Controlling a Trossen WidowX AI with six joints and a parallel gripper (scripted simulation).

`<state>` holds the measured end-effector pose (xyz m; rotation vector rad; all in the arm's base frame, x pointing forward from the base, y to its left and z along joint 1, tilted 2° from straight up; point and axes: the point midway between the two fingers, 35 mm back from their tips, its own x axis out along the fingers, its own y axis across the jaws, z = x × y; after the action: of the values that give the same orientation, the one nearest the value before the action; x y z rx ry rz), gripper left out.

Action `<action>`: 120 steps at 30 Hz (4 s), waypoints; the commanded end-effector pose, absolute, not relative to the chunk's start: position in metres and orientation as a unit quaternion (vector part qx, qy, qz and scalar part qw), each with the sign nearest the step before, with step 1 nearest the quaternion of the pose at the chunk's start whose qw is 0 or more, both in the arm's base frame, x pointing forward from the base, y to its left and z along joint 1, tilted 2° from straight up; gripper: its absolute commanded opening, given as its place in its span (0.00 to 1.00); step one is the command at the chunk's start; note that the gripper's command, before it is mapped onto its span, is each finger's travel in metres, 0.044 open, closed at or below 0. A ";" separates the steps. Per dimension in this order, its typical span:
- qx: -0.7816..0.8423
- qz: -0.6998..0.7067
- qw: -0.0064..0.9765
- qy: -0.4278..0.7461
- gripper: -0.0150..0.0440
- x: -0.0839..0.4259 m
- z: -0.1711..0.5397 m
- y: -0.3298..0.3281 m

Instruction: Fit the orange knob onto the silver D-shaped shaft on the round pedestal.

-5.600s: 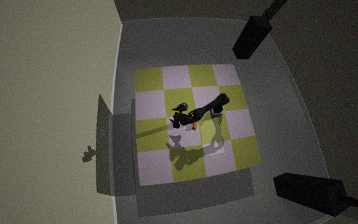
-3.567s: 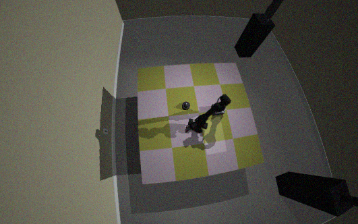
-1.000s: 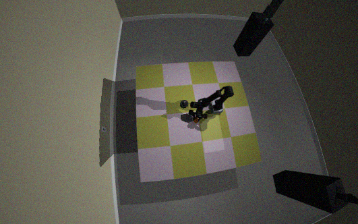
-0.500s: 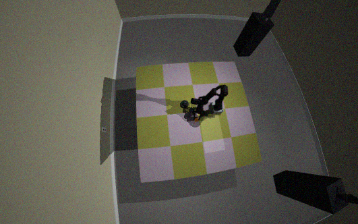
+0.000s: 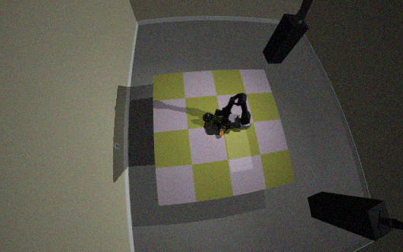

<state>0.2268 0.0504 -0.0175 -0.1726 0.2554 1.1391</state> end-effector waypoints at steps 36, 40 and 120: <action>-0.081 0.536 0.831 0.121 0.87 0.226 -0.017 0.049; -0.081 0.536 0.831 0.121 1.00 0.226 -0.017 0.049; -0.470 0.458 0.529 0.538 1.00 0.232 0.028 0.057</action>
<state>0.2329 0.0583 0.0336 -1.1172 1.2773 1.0905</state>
